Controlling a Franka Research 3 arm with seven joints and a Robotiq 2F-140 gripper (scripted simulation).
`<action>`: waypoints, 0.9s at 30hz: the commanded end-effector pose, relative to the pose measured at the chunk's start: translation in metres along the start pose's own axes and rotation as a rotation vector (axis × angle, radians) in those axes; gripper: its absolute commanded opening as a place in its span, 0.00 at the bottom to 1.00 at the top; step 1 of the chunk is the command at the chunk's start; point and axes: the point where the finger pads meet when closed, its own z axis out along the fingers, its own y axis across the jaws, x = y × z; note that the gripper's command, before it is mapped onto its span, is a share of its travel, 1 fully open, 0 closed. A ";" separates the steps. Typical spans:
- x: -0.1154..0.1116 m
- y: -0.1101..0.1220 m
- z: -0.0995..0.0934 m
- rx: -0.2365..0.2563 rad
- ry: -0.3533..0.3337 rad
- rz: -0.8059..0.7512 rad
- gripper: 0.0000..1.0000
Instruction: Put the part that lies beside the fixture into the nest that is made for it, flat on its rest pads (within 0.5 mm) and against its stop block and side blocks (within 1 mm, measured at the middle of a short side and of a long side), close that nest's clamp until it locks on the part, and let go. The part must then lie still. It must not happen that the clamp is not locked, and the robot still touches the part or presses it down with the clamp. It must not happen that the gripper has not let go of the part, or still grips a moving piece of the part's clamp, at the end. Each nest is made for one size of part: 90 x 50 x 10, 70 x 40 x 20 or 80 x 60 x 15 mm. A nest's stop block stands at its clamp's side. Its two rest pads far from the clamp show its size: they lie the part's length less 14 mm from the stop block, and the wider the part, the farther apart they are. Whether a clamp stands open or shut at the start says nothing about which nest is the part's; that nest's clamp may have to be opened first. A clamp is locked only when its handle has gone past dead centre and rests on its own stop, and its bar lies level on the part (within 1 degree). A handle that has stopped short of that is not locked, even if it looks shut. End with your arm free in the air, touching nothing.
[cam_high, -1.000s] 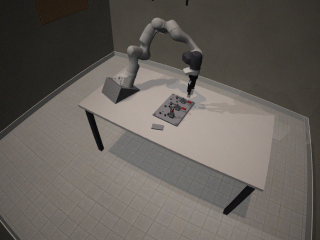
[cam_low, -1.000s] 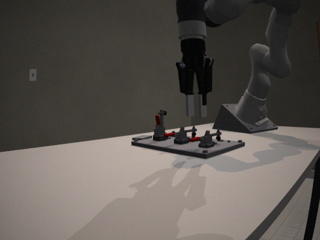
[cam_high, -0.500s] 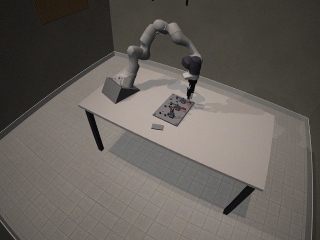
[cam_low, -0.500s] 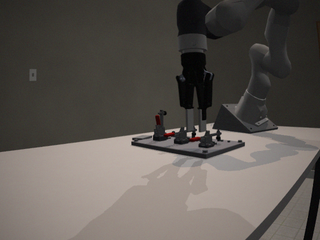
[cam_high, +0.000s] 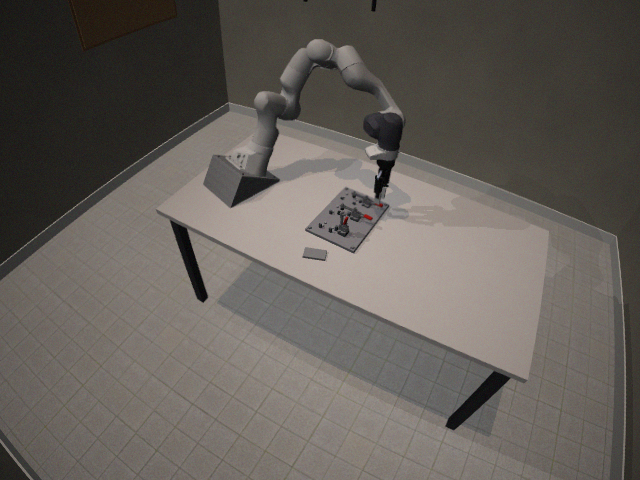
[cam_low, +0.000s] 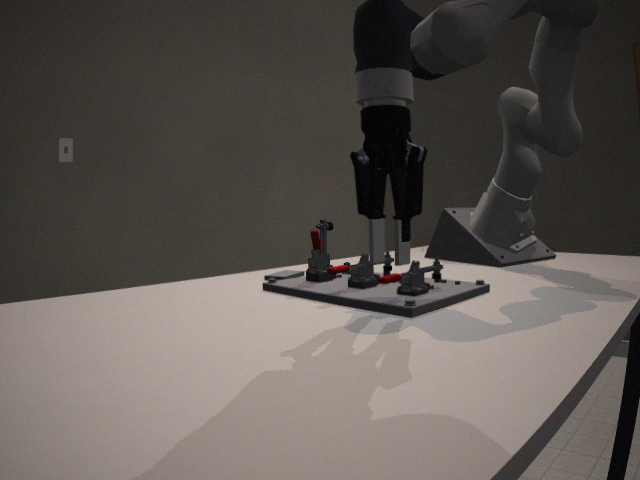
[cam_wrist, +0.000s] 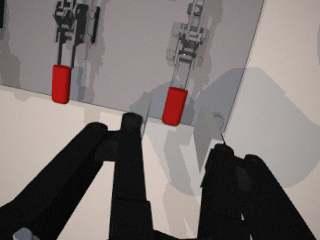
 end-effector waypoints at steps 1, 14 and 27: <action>0.000 0.001 0.002 -0.002 -0.001 -0.003 0.28; 0.000 0.002 0.016 -0.002 -0.001 -0.003 0.28; 0.000 0.002 0.039 -0.002 -0.001 -0.003 0.28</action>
